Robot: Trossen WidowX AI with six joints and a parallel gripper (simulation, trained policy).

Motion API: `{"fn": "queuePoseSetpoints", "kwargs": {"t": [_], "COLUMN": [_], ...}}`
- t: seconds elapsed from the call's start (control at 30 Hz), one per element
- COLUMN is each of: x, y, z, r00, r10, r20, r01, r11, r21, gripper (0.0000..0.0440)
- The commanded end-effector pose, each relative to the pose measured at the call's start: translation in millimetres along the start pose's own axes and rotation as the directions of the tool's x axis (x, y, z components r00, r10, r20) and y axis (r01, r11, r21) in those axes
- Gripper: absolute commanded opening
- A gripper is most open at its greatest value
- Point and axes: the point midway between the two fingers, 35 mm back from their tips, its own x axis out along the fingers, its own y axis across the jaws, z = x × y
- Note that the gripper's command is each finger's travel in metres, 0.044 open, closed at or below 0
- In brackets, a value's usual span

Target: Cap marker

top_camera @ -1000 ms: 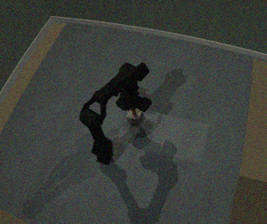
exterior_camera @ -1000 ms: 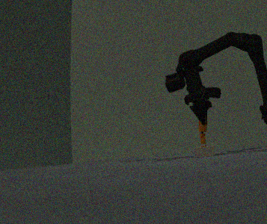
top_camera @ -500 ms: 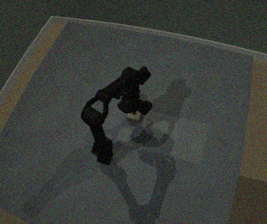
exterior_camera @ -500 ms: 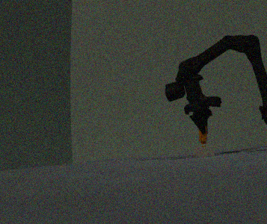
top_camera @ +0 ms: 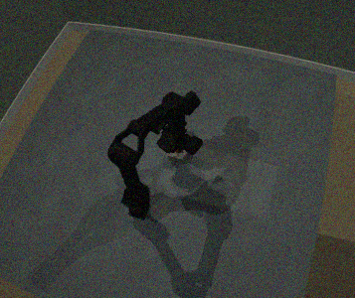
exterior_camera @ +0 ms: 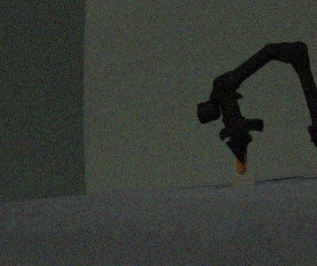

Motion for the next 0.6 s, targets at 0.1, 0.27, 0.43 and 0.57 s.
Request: {"fn": "queuePoseSetpoints", "kwargs": {"t": [0.1, 0.27, 0.43, 0.57], "x": [12.8, 12.4, 10.3, 9.1], "y": [-1.6, -0.5, 0.7, 2.0], "z": [13.6, 19.8, 23.8, 23.1], "r00": [0.997, 0.996, 0.997, 0.999], "r10": [-0.012, -0.015, -0.014, -0.012], "r20": [0.072, 0.085, 0.077, 0.052], "r01": [0.012, 0.015, 0.013, 0.011], "r11": [1.000, 1.000, 1.000, 1.000], "r21": [0.000, 0.006, 0.013, 0.020], "gripper": [0.0141, 0.0211, 0.0338, 0.0431]}}
